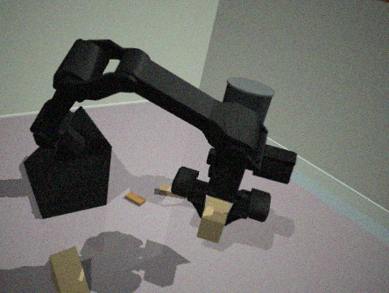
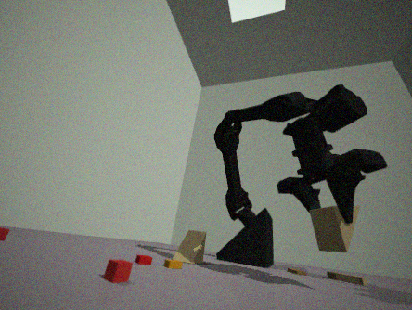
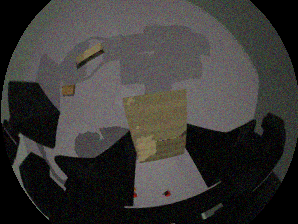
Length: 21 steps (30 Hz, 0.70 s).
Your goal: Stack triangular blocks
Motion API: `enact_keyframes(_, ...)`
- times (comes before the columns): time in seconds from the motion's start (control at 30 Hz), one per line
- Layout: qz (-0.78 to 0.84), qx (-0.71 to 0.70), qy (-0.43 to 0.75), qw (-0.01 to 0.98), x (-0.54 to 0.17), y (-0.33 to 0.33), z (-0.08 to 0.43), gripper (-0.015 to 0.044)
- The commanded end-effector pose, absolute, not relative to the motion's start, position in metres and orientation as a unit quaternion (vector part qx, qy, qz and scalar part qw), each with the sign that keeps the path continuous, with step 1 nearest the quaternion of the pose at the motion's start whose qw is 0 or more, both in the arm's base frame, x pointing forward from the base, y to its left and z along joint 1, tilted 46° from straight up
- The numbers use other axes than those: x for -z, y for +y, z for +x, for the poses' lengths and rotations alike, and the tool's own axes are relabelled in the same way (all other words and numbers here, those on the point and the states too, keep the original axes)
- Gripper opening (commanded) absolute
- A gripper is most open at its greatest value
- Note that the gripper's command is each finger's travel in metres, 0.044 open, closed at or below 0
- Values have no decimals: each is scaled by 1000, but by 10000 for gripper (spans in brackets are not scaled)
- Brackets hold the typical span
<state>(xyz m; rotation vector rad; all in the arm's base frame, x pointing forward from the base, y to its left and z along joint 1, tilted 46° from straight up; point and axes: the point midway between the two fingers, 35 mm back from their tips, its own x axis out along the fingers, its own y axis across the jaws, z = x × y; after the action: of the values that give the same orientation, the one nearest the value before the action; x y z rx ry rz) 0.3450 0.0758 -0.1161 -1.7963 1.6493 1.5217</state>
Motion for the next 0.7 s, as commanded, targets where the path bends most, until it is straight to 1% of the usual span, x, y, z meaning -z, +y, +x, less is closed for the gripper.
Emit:
enact_keyframes(0.0, -635, -558, 529, 75, 115, 79, 346, 0)
enact_keyframes(0.67, -632, -673, 336, -187, 113, 85, 348, 0)
